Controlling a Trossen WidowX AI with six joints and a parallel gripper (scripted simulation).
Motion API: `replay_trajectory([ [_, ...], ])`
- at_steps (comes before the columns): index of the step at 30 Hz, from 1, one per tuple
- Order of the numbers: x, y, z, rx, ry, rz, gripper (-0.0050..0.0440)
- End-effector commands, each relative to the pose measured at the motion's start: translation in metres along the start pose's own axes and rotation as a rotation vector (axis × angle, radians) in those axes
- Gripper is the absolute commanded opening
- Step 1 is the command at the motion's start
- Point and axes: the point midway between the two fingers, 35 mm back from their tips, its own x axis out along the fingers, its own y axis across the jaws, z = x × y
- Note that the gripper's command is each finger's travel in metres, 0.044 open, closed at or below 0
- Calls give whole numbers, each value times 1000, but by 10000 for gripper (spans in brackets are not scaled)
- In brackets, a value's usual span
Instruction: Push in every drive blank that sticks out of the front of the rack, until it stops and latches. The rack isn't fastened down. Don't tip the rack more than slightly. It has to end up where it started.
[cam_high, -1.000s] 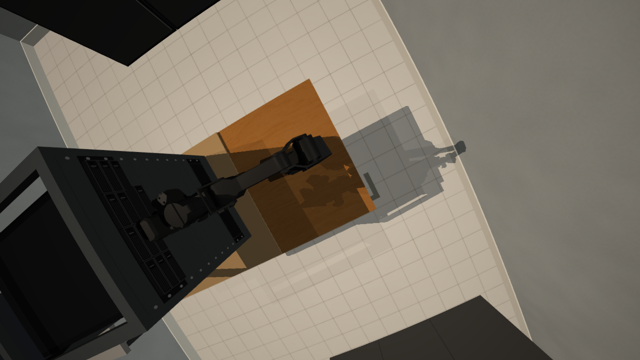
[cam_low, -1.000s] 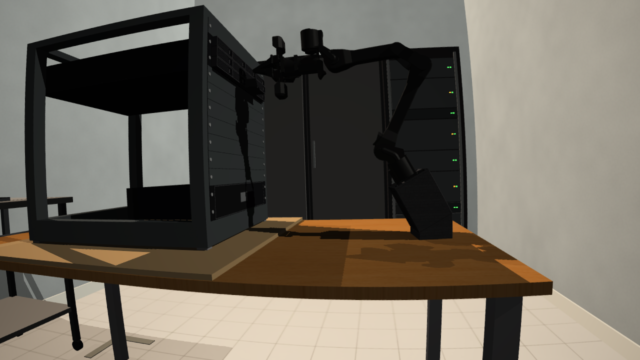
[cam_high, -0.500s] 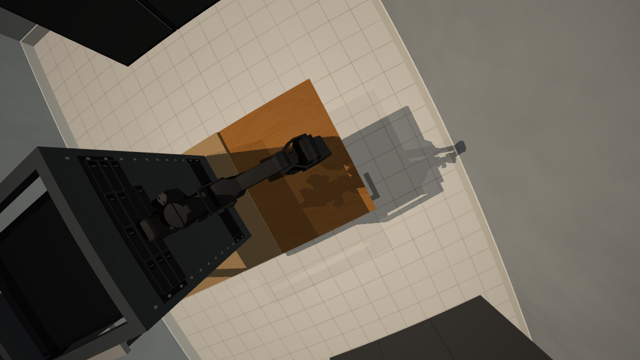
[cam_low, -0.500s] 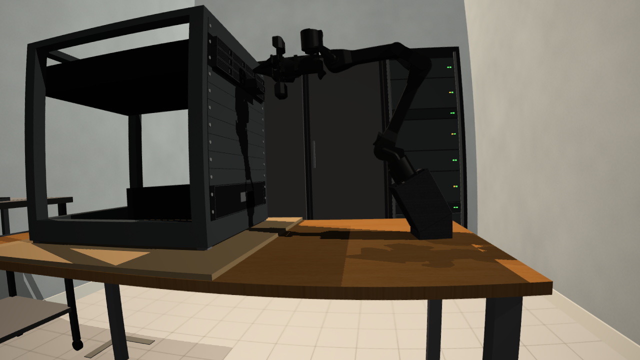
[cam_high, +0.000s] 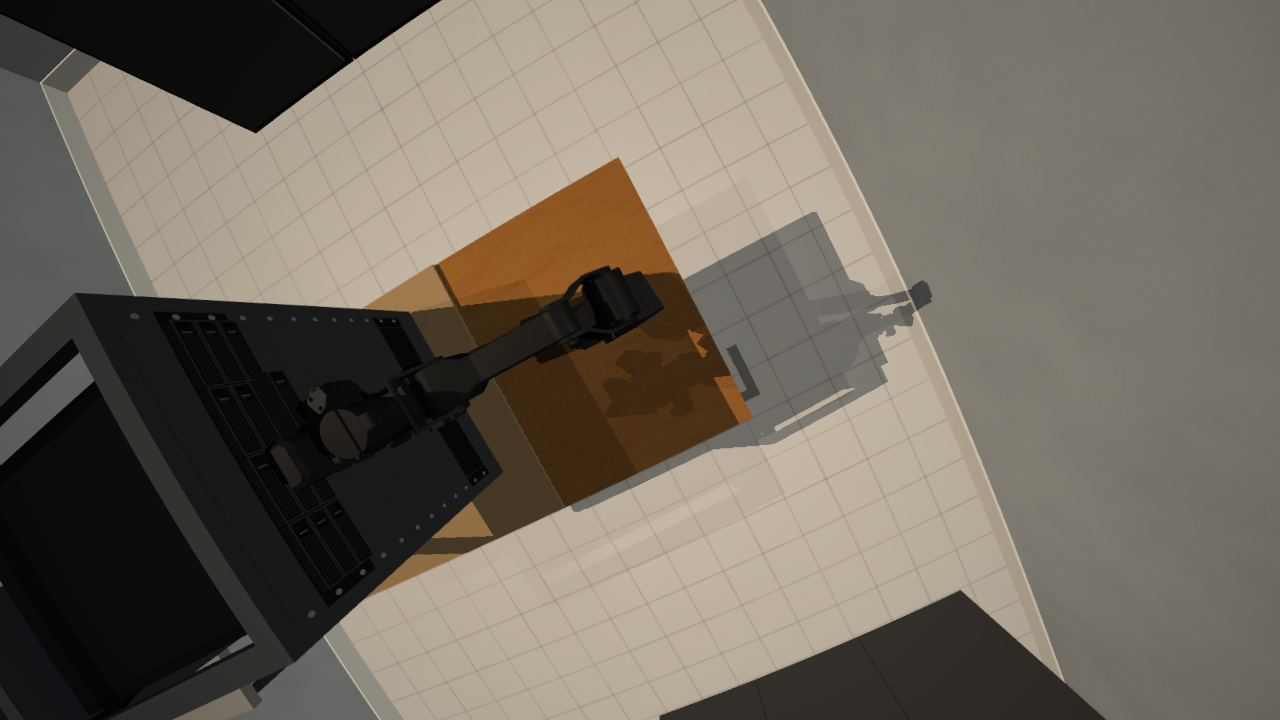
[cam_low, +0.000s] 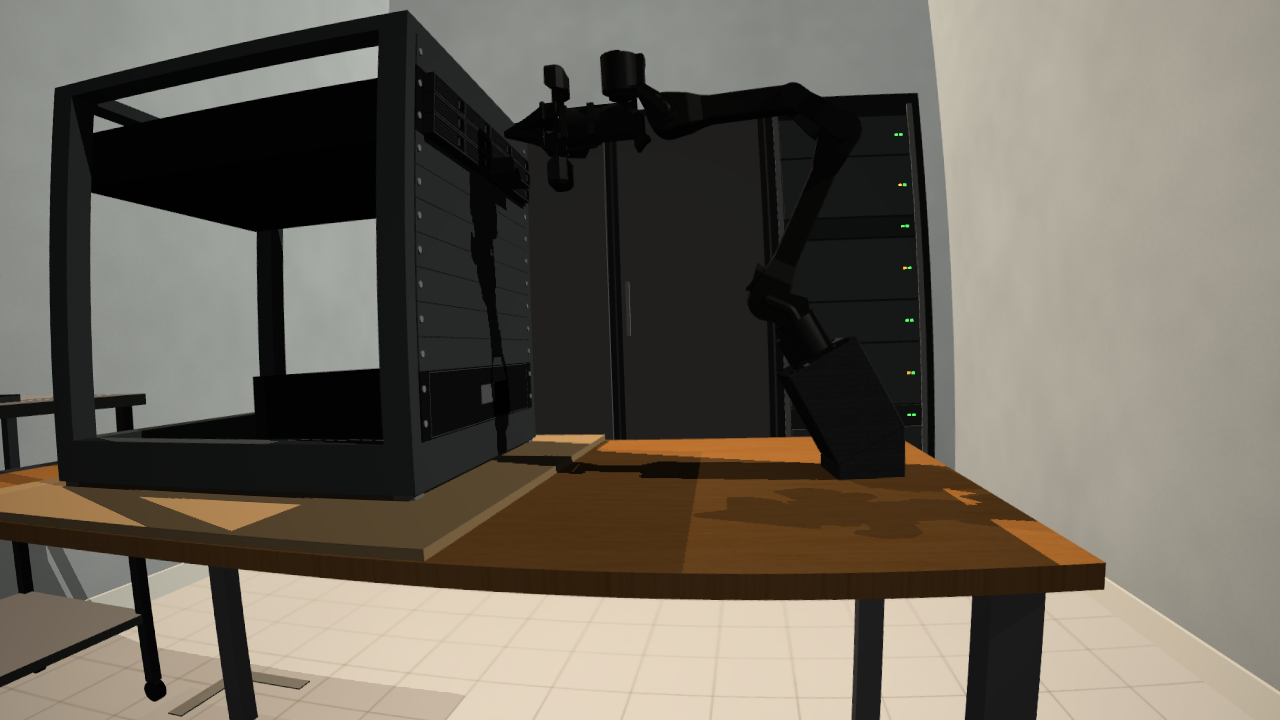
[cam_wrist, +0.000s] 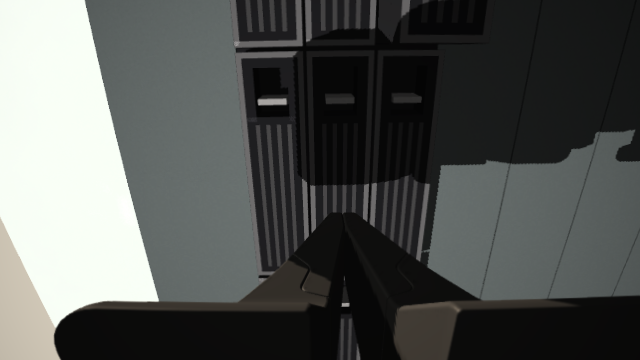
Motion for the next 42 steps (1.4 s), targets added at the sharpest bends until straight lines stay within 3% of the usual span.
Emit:
replay_trajectory([
  [1,-1,11,-1,-4,1,22,-50],
  [42,9,10,-1,-4,1,22,-50],
])
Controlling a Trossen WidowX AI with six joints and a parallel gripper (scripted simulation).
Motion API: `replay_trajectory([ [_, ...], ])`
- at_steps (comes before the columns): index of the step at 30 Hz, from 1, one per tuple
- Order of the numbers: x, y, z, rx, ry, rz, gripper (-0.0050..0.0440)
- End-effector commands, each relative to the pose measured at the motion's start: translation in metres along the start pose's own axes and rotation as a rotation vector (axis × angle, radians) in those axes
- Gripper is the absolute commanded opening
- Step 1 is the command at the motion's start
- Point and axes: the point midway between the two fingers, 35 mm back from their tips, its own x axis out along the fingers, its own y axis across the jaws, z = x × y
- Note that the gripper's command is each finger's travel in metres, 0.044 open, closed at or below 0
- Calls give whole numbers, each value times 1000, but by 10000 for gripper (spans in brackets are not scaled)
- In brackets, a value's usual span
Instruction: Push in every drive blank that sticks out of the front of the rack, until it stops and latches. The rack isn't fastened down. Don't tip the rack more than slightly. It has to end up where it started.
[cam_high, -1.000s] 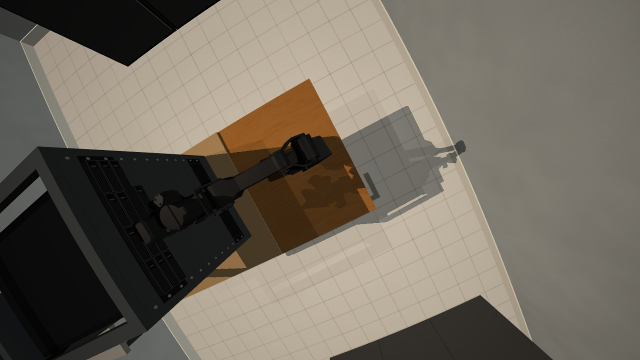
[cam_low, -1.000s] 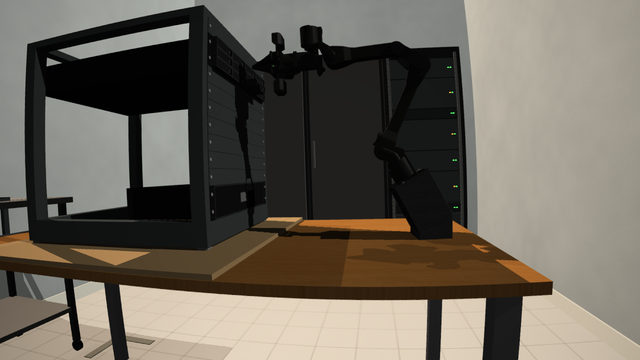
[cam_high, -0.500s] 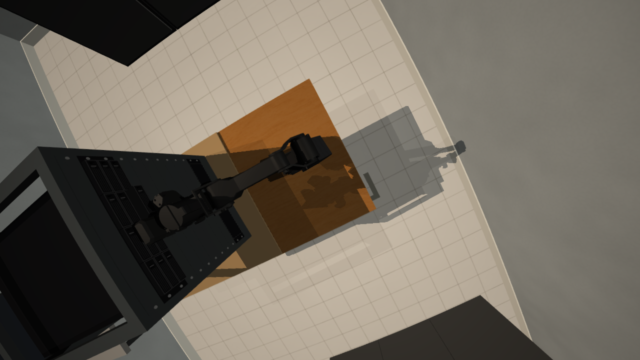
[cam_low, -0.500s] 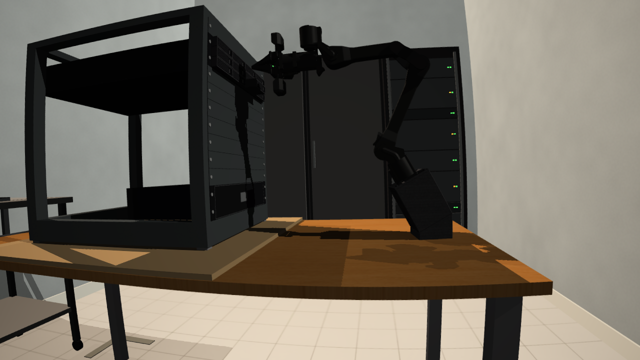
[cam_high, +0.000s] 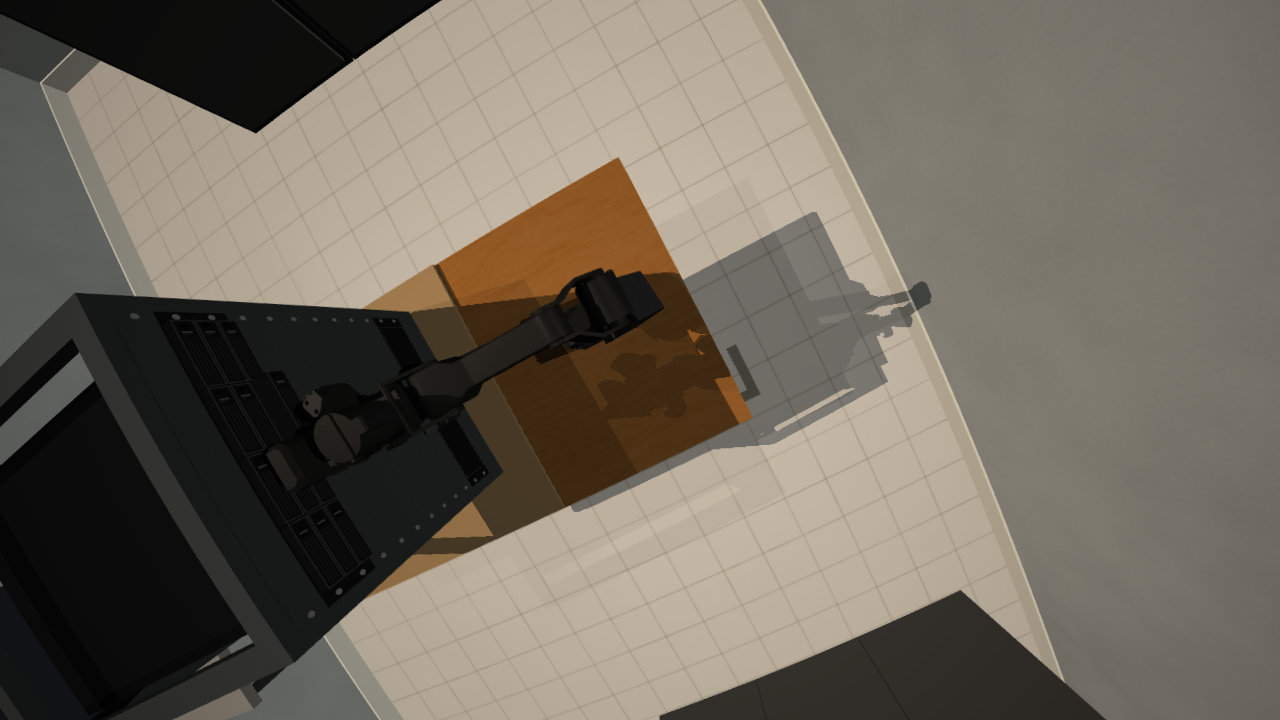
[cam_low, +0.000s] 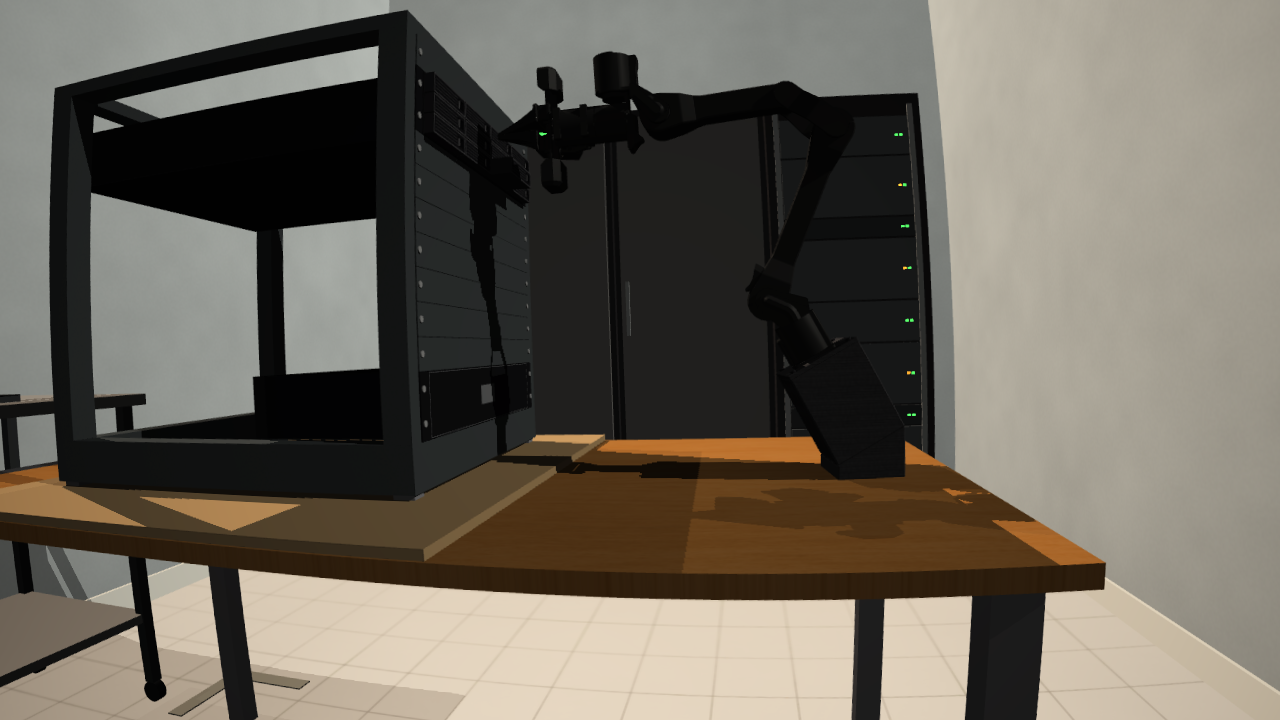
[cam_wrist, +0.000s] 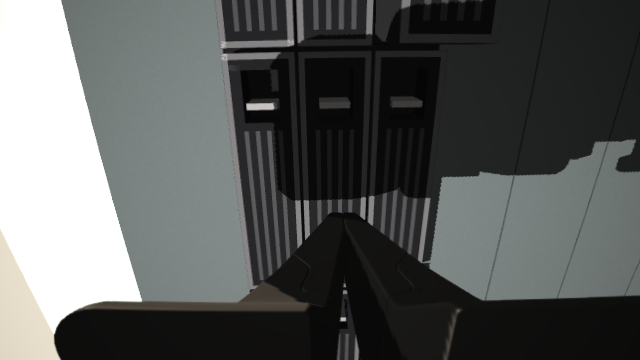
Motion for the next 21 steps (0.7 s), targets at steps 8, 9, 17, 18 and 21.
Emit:
replay_trajectory([
  [8,-1,12,-1,-4,2,28,-50],
  [9,-1,12,-1,-4,2,28,-50],
  [17,6,13,-1,-4,2,28,-50],
  [18,8,14,-1,-4,2,28,-50],
  [21,9,14,-1,-4,2,28,-50],
])
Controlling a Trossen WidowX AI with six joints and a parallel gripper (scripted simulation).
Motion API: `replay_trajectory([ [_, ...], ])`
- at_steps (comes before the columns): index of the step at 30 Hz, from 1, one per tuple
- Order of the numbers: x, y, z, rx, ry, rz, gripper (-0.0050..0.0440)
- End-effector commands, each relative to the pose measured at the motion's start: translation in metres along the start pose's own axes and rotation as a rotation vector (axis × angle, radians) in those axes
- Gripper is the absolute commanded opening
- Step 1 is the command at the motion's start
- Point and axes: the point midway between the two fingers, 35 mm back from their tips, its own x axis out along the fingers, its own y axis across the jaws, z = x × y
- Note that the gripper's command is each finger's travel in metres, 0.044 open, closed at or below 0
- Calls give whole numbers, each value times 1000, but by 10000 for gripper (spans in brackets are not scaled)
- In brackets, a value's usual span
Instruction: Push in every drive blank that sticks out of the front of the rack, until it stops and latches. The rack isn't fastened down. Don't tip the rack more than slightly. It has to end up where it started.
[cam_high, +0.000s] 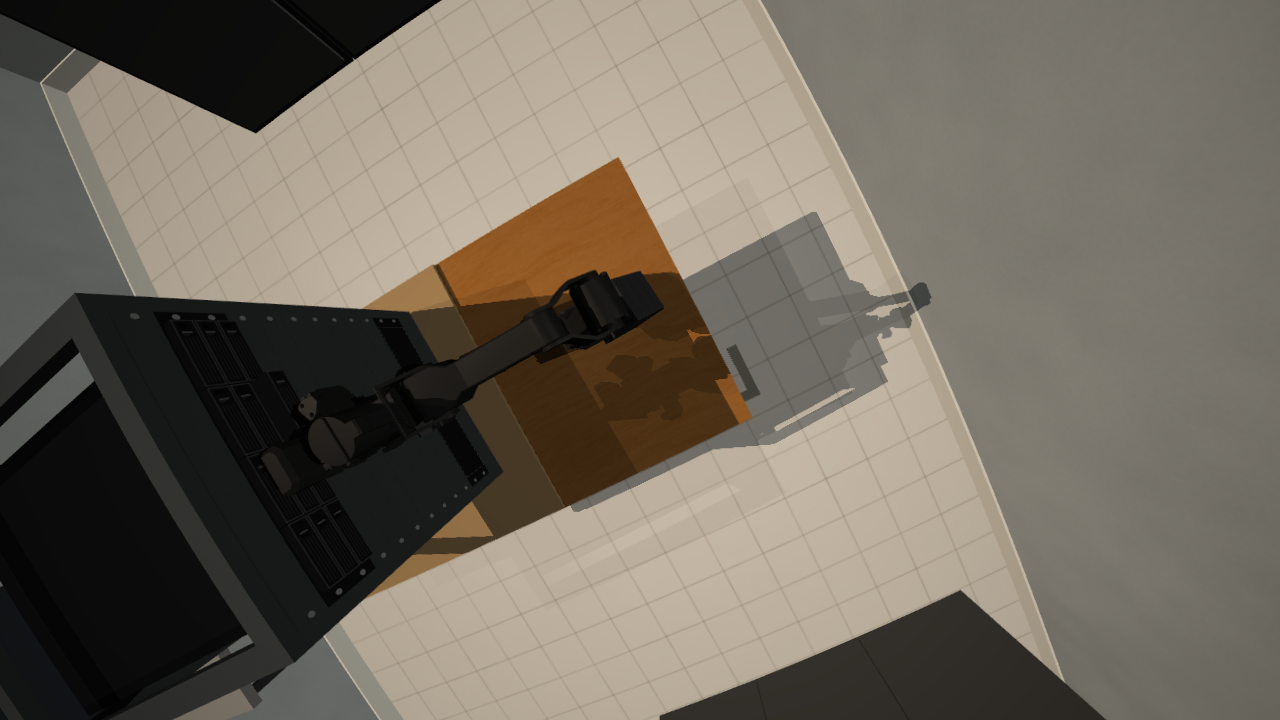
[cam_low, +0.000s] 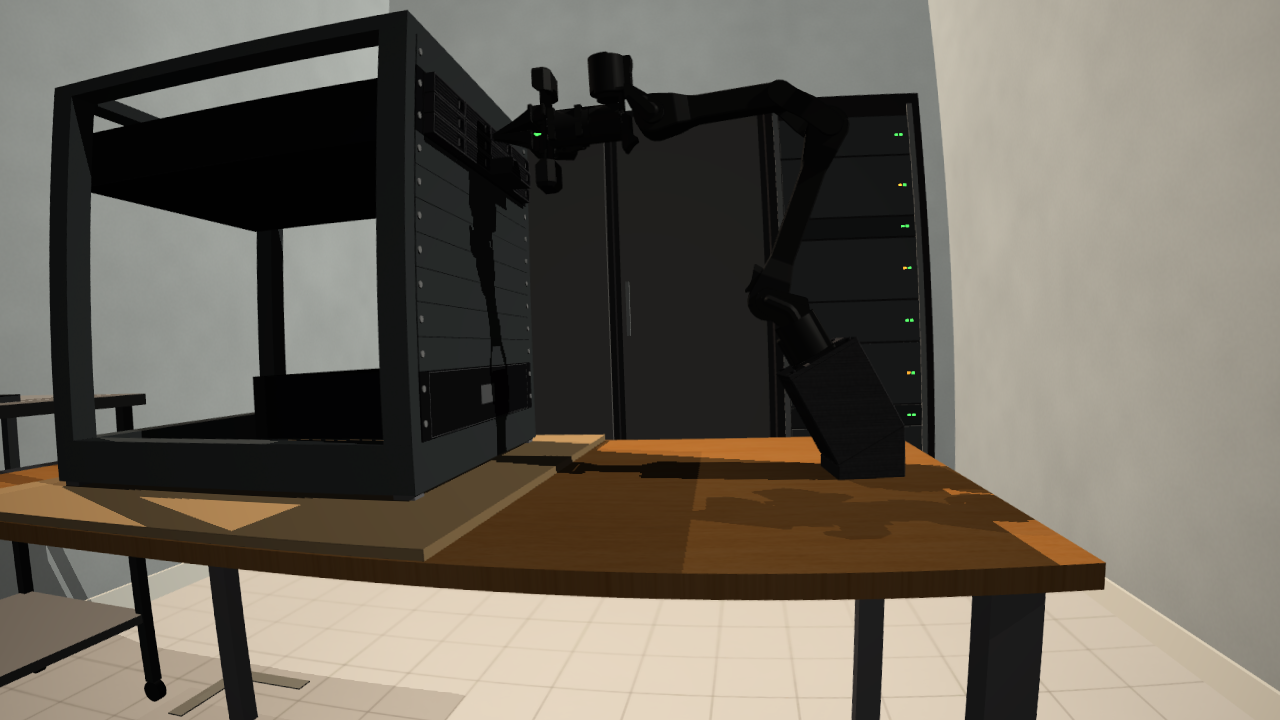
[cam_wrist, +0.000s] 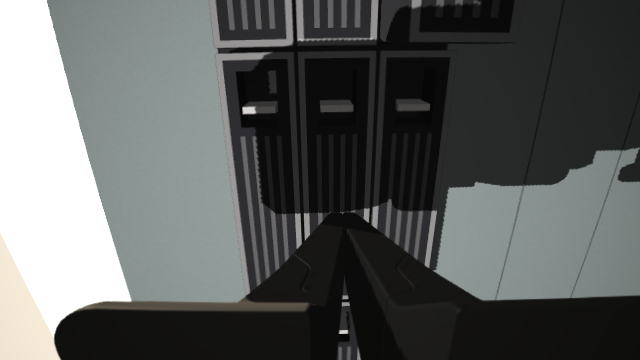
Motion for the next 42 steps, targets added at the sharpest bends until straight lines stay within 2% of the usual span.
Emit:
replay_trajectory([
  [1,0,13,-1,-4,2,30,-50],
  [34,0,13,-1,-4,2,30,-50],
  [42,10,14,-1,-4,2,30,-50],
])
